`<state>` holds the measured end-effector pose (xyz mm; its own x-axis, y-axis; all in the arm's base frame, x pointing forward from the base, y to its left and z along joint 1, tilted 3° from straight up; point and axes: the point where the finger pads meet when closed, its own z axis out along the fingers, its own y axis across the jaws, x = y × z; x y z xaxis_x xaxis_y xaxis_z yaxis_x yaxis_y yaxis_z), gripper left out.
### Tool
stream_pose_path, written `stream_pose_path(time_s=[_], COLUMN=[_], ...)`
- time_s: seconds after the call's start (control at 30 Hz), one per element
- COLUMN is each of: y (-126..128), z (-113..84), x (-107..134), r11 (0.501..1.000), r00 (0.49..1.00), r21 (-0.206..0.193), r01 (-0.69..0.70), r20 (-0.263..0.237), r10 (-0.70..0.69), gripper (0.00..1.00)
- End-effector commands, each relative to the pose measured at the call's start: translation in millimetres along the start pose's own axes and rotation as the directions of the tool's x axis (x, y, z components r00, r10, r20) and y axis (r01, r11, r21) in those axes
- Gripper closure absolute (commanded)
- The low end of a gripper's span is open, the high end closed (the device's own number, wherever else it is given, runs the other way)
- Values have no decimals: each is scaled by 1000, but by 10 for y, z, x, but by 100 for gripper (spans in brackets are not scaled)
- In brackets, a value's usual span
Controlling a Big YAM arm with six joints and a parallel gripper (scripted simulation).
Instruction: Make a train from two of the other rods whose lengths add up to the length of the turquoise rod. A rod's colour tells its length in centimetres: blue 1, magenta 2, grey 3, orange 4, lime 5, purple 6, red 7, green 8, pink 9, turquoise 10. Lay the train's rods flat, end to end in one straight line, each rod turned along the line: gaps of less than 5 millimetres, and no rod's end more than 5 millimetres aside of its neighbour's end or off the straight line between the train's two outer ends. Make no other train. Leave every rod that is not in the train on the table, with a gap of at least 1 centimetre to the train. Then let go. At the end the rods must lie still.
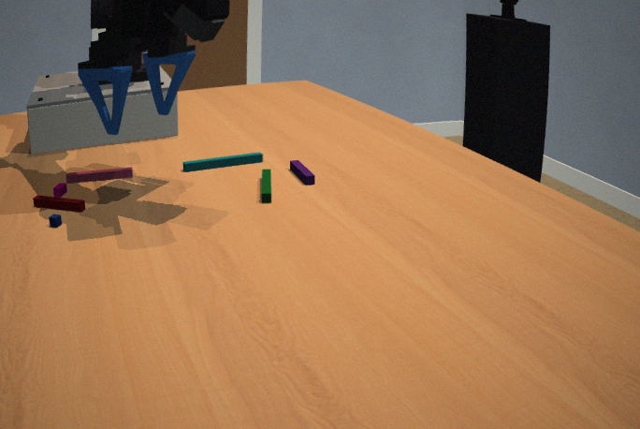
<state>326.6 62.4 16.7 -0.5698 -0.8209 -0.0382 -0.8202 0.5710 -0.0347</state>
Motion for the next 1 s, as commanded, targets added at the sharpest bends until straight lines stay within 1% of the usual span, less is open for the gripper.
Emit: stream_pose_path(time_s=[0.0, 0.83, 0.9, 0.97], y=[-10, -16, -83, -188], z=[0, 0, 2, -16], x=[-46, -41, 5, 37], r11=[1000, 1000, 998, 986], r00=[1000, 1000, 998, 986], r21=[5, 5, 5, 10], r01=[14, 6, -57, -164], r20=[9, 9, 10, 17], r10=[-14, -6, 57, 164], gripper=[0, 0, 0, 0])
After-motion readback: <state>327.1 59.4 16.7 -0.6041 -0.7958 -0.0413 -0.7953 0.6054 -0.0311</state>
